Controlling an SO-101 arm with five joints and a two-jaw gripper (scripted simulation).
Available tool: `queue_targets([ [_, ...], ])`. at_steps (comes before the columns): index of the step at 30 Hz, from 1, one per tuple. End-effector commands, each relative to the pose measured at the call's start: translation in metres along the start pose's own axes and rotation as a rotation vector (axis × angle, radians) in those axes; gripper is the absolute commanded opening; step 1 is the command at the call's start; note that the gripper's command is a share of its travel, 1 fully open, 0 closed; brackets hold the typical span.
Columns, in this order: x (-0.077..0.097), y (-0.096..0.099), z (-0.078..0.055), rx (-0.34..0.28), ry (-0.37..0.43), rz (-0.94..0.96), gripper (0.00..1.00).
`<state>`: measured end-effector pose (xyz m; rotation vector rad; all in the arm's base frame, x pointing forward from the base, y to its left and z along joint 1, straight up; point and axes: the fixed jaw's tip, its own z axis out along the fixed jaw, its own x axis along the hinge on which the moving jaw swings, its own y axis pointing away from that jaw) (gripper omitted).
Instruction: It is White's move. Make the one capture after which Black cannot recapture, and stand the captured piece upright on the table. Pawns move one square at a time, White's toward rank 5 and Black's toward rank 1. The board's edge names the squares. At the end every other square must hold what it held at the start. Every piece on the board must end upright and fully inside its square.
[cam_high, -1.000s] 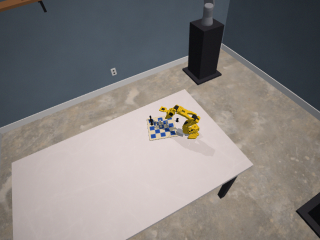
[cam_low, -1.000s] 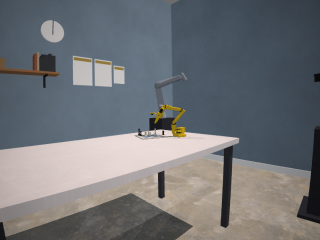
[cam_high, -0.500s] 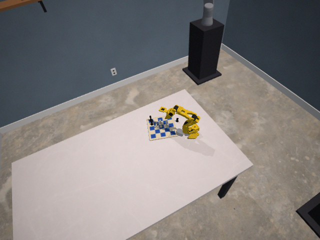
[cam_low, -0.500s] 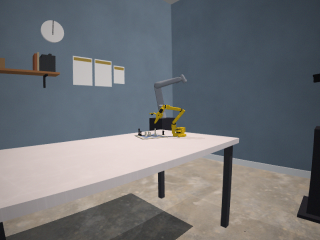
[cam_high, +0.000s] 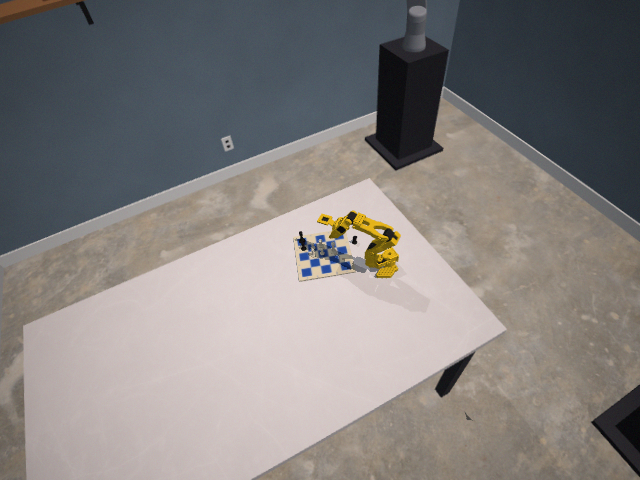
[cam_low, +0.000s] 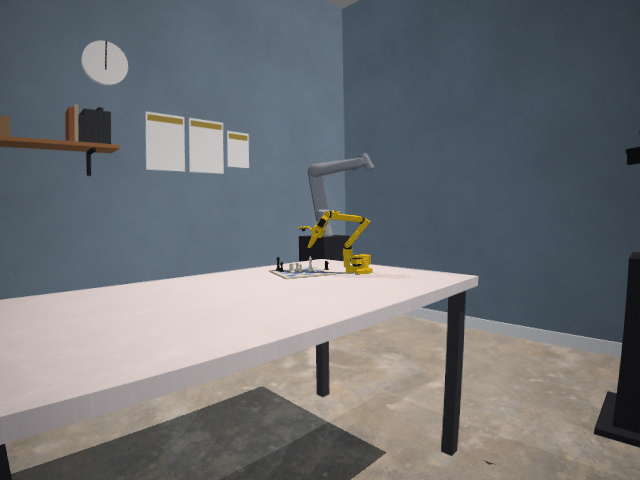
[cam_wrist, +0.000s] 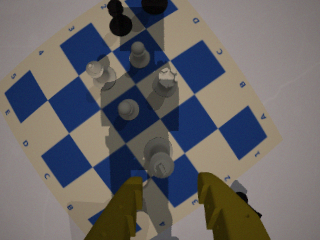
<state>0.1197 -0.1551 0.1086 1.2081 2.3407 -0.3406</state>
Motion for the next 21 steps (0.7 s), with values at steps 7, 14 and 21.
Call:
queue_targets([
  [7,0.012,0.002,0.019,-0.006,0.004,0.001,0.12],
  [14,0.02,0.002,0.034,-0.006,0.004,0.001,0.12],
  [21,0.028,0.002,0.046,-0.006,0.004,0.001,0.12],
])
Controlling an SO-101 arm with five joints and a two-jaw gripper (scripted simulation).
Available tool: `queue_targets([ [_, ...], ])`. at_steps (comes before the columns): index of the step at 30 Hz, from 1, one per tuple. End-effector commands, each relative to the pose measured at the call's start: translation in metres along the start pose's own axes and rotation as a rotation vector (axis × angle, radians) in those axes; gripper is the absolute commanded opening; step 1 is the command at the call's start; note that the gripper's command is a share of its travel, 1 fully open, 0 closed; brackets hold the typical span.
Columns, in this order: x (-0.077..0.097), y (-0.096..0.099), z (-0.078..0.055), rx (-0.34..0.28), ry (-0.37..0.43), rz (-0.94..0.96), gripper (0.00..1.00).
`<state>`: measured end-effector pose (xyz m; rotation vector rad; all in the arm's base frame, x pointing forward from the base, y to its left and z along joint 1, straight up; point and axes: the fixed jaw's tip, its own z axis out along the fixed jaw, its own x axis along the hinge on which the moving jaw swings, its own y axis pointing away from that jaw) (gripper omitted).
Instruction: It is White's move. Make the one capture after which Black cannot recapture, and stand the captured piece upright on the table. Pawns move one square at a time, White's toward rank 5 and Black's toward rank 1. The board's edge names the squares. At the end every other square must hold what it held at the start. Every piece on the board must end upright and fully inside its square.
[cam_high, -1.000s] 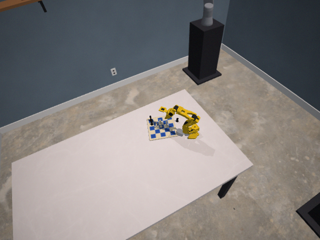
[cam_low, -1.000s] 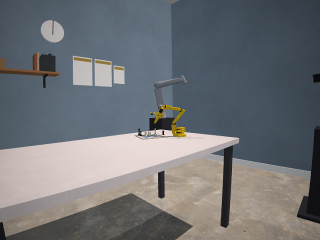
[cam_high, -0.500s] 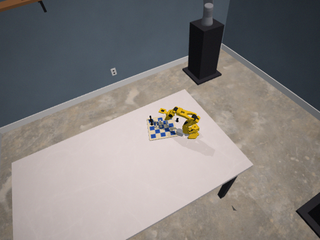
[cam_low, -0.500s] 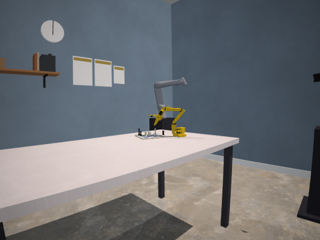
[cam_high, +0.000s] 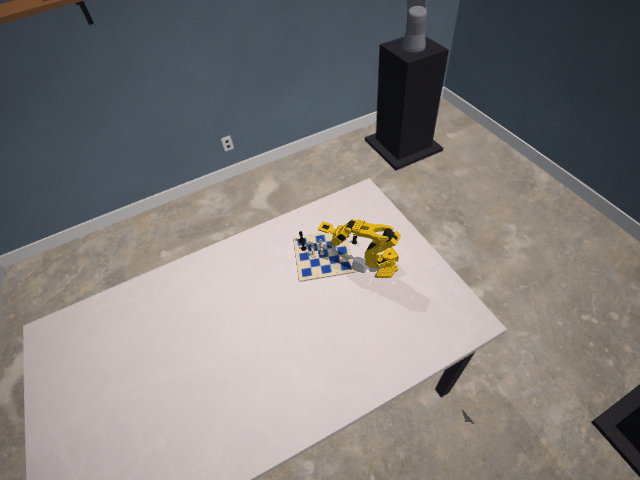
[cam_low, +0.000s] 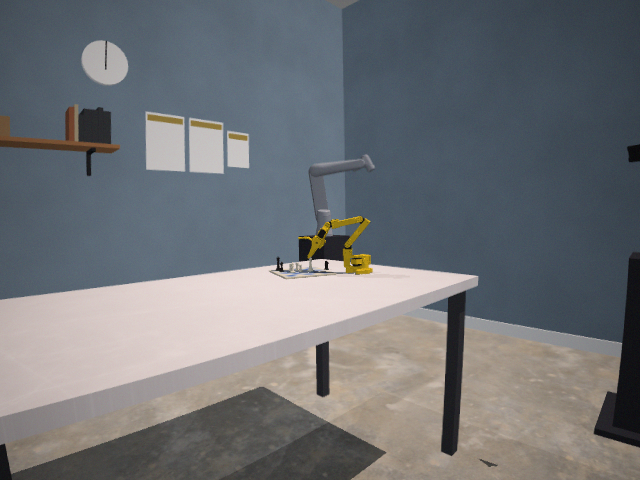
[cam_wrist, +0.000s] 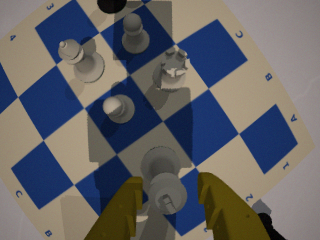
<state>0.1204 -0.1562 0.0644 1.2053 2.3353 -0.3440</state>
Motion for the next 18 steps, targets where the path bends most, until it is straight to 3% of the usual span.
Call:
queue_targets([
  [1,0.0065,0.0019,0.009,-0.006,0.01,0.001,0.12],
  [18,0.0114,0.0019,0.0168,-0.006,0.01,0.001,0.12],
])
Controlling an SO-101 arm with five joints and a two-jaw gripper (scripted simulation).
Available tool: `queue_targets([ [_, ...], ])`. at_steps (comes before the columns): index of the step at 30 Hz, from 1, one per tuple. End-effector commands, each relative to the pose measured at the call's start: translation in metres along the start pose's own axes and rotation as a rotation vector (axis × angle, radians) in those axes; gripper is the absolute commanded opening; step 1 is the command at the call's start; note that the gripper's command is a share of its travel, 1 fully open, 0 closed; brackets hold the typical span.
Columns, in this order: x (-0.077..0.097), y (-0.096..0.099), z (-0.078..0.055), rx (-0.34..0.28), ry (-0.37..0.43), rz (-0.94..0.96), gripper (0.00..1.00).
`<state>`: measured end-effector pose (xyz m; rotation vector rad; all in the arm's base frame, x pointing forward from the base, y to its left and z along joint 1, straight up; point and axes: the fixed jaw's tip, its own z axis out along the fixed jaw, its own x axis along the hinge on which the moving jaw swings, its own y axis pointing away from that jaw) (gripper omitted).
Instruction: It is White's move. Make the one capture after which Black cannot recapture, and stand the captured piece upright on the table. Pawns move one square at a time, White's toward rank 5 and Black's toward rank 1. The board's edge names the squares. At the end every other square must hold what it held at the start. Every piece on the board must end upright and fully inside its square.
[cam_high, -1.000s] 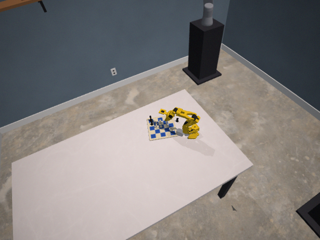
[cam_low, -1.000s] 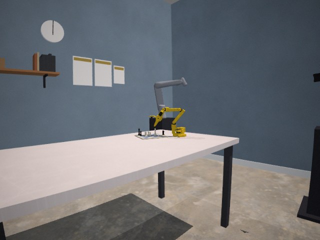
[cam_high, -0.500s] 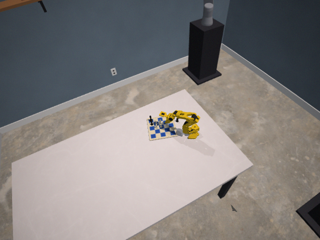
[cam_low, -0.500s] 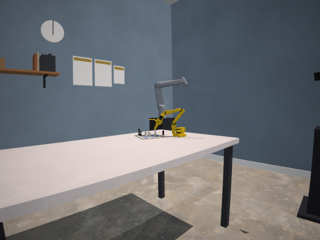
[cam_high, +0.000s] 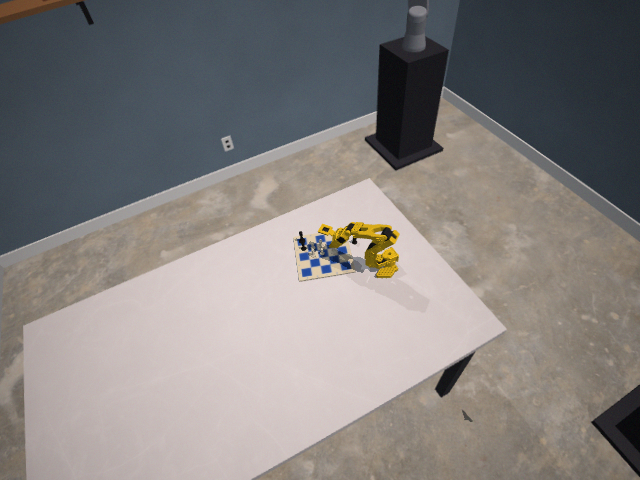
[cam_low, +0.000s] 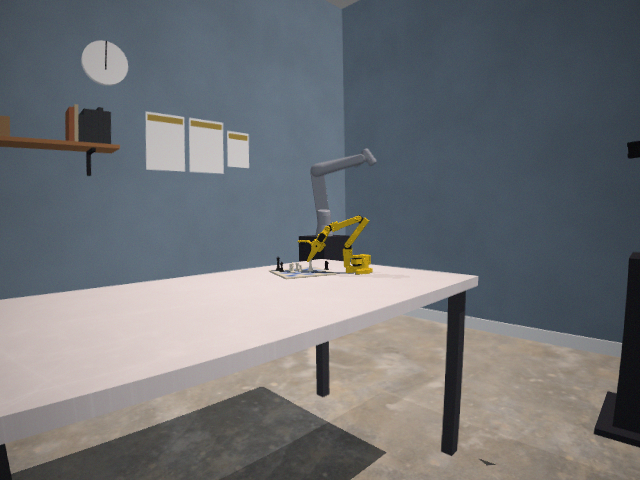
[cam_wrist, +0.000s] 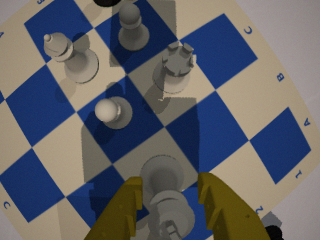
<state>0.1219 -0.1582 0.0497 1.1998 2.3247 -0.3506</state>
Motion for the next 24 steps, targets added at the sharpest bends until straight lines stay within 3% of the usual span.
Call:
queue_targets([
  [1,0.006,0.002,0.003,-0.006,0.023,0.001,0.12],
  [8,0.017,0.002,0.006,-0.006,0.024,0.001,0.12],
  [24,0.013,0.002,0.003,-0.006,0.024,0.001,0.12],
])
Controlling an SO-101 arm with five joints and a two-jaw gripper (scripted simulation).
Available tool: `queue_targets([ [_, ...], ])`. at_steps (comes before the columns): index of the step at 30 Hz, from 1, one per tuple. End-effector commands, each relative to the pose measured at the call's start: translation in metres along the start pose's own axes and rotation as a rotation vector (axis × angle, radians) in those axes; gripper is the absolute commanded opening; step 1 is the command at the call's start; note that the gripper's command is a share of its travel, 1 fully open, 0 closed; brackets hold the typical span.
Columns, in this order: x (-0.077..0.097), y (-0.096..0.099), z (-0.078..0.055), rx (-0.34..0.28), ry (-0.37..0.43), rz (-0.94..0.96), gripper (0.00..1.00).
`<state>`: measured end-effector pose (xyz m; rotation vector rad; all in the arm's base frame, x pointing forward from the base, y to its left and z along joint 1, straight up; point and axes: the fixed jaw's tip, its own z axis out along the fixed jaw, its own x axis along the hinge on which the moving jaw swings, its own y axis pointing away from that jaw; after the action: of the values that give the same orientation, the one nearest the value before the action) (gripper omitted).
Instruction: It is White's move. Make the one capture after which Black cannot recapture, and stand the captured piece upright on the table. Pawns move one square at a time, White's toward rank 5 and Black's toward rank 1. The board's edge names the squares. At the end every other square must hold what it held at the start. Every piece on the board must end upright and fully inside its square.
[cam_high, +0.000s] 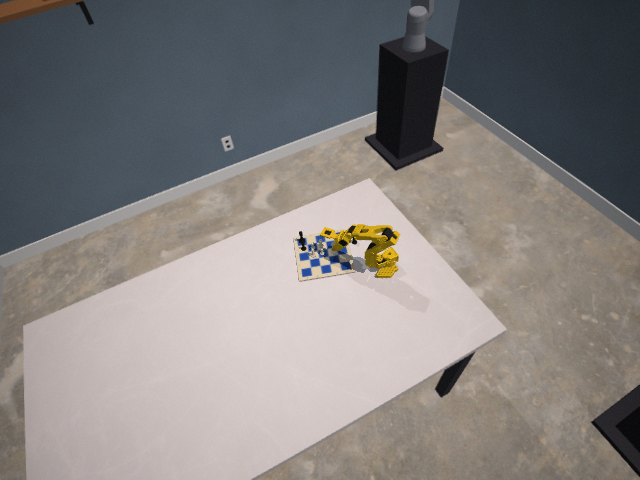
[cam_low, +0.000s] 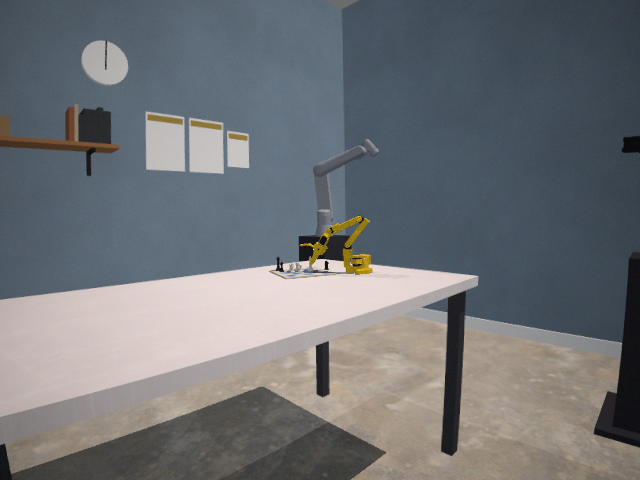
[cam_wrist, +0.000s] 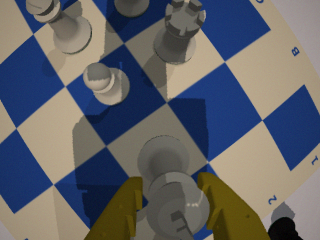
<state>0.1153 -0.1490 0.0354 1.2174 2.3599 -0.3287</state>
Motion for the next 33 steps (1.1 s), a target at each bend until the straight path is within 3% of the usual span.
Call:
queue_targets([
  [1,-0.0043,0.0019,-0.003,-0.006,-0.018,0.001,0.12],
  [33,-0.0111,-0.0012,-0.006,0.003,-0.018,0.001,0.12],
])
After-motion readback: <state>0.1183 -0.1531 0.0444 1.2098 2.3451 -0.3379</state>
